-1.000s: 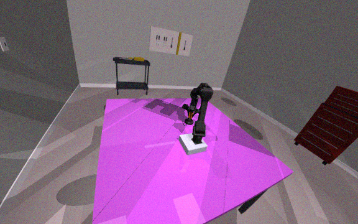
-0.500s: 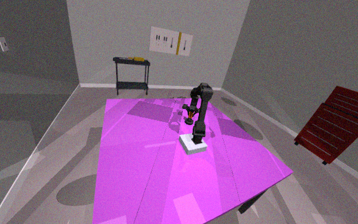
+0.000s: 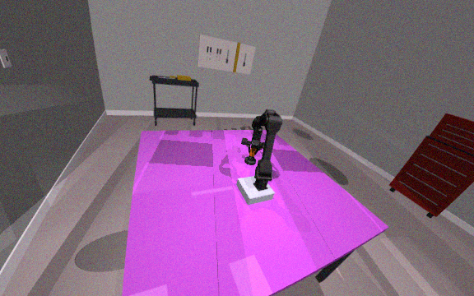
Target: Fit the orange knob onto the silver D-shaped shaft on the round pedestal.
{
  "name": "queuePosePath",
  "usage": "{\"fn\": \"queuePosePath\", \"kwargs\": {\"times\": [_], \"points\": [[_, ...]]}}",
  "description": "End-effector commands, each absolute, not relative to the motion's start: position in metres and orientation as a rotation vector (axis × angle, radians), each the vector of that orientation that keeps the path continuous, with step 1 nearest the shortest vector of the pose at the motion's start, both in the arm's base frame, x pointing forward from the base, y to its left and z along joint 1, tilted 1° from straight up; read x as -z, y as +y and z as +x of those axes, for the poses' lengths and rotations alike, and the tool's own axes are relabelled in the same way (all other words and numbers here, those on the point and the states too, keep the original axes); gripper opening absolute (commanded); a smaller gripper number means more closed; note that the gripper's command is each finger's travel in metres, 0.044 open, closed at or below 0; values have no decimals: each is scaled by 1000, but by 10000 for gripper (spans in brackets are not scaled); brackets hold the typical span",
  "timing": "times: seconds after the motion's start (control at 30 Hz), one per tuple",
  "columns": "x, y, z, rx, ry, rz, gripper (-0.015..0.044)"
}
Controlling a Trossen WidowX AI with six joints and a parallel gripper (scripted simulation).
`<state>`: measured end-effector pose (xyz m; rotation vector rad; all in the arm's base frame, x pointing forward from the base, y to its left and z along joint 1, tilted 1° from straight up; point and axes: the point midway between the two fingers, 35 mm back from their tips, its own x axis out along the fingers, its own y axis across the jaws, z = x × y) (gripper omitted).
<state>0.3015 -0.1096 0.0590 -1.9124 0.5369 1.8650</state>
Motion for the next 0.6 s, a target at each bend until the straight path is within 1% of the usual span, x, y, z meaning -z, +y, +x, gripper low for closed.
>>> {"fn": "queuePosePath", "kwargs": {"times": [0.0, 0.57], "points": [[-58, -110, 302, -1865, 535, -1918, 0], [-63, -110, 302, -1865, 535, -1918, 0]]}}
